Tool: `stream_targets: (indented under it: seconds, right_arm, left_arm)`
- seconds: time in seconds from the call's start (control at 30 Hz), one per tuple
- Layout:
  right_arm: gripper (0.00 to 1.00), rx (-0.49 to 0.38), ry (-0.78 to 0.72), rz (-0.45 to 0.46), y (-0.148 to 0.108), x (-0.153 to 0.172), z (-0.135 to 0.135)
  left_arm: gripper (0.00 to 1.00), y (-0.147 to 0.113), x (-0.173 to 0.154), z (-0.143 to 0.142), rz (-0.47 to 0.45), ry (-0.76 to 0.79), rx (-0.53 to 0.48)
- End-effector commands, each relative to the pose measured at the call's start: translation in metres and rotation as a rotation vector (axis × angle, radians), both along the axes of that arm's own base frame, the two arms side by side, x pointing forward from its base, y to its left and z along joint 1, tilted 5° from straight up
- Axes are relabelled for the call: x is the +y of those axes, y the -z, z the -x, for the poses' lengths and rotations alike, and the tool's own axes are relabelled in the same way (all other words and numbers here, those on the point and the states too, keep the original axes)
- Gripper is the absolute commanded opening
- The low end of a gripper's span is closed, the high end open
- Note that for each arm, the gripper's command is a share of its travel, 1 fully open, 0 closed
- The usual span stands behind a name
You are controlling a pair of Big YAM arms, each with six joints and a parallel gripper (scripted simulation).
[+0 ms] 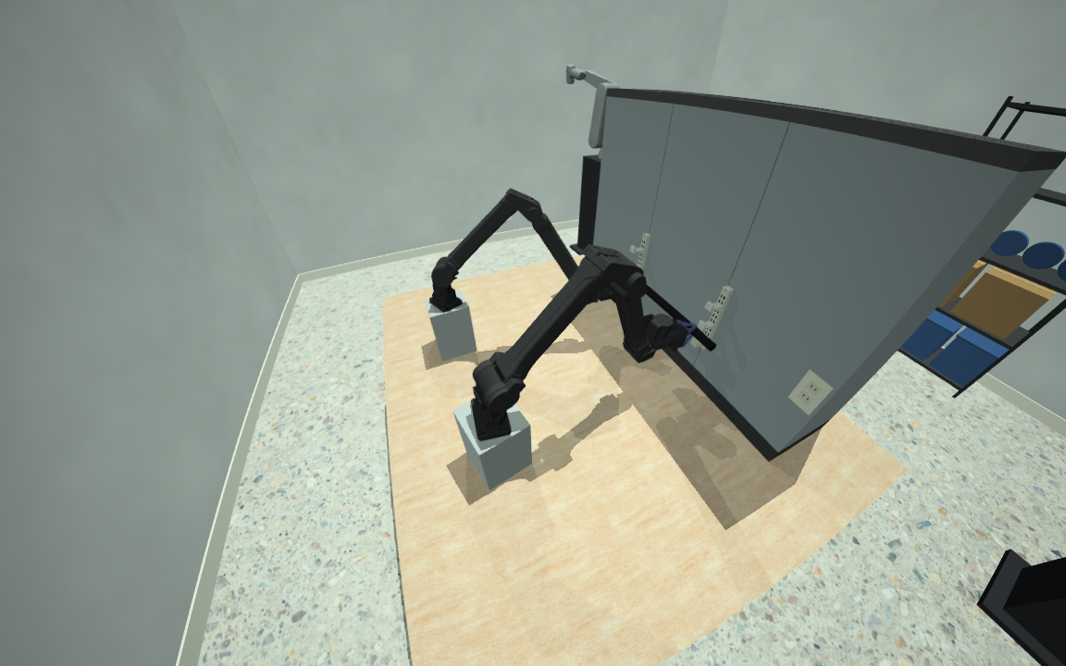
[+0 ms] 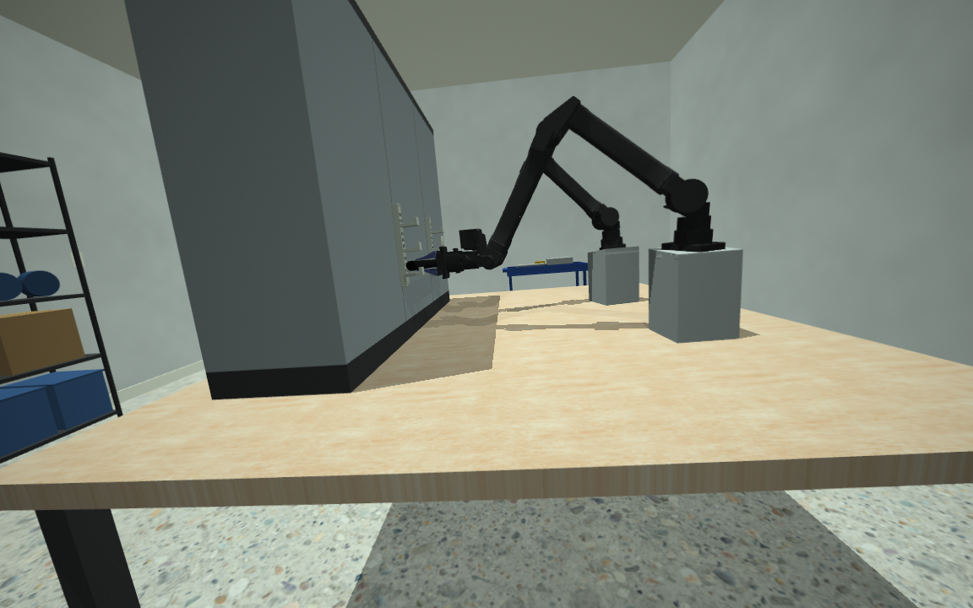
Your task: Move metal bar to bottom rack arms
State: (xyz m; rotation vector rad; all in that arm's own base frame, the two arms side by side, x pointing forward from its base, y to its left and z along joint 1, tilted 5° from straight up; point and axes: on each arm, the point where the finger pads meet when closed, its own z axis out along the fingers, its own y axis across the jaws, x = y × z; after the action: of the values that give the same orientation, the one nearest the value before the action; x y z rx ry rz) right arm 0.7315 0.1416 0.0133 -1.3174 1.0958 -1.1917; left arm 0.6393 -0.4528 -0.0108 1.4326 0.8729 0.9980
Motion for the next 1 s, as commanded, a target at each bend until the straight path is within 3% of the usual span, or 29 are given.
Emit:
stream_targets:
  seconds: [0.0, 0.97]
  right_arm:
    - [0.33, -0.073, 0.019, -0.007, -0.0245, -0.0097, -0.0166]
    - [0.93, -0.094, 0.024, -0.004, -0.0215, -0.0076, -0.0158]
  left_arm:
    - [0.33, -0.0271, -0.0014, -0.015, 0.056, -0.013, -0.053]
    - [0.93, -0.0266, -0.002, -0.0149, 0.068, -0.019, -0.054]
